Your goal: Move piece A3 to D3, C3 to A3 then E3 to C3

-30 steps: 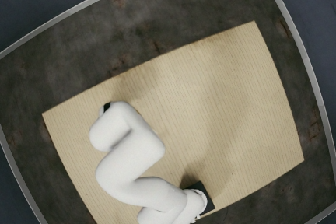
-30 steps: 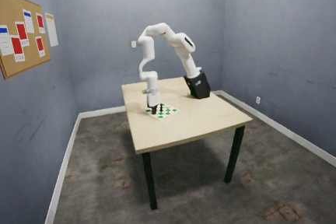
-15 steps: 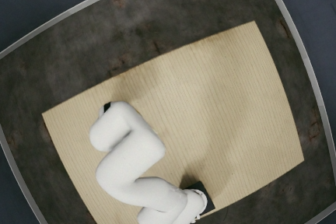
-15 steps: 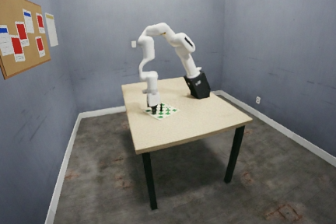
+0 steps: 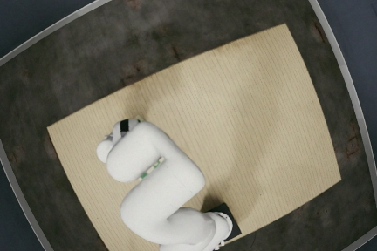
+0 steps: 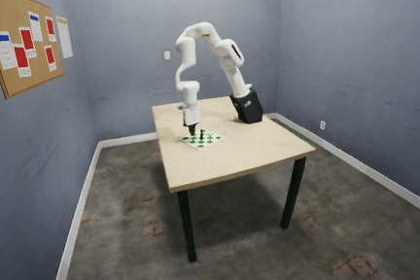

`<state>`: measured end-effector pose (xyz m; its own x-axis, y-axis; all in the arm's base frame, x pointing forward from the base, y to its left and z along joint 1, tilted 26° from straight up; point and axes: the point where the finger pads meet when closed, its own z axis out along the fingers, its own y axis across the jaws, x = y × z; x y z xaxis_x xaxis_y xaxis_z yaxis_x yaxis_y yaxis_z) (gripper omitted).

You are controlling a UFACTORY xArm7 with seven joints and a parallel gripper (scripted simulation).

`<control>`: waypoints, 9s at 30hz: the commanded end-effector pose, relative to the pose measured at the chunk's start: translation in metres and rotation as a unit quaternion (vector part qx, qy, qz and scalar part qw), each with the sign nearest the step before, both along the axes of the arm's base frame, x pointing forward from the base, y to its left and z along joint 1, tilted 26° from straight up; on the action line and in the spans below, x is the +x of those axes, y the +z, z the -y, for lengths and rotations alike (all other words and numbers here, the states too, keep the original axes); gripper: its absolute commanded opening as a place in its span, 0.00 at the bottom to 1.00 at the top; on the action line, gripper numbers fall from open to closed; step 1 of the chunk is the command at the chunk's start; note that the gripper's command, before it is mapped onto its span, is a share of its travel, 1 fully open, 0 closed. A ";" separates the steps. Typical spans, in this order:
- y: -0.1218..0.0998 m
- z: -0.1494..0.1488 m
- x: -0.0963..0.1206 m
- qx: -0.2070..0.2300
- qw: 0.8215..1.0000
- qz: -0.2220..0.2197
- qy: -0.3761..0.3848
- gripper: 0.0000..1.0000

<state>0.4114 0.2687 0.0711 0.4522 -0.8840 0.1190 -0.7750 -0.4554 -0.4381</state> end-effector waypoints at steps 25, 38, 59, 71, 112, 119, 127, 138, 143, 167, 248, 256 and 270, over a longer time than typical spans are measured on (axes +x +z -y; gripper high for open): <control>0.045 0.005 -0.022 0.004 1.000 -0.008 -0.008 0.00; 0.035 0.024 -0.049 0.117 0.969 -0.034 -0.217 0.00; 0.001 0.070 -0.104 0.291 0.742 -0.076 -0.599 0.00; 0.001 0.070 -0.104 0.291 0.742 -0.076 -0.599 0.00; -0.029 0.066 -0.089 0.291 0.742 -0.076 -0.599 0.00; -0.047 0.064 -0.081 0.291 0.742 -0.076 -0.599 0.00; -0.065 0.062 -0.072 0.291 0.742 -0.076 -0.599 0.00; -0.087 0.059 -0.062 0.291 0.742 -0.076 -0.599 0.00; -0.087 0.059 -0.062 0.291 0.742 -0.076 -0.599 0.00; -0.087 0.059 -0.062 0.291 0.742 -0.076 -0.599 0.00; -0.091 0.057 -0.060 0.291 0.742 -0.076 -0.599 0.00; -0.091 0.057 -0.060 0.291 0.742 -0.076 -0.599 0.00; -0.091 0.057 -0.060 0.291 0.742 -0.076 -0.599 0.00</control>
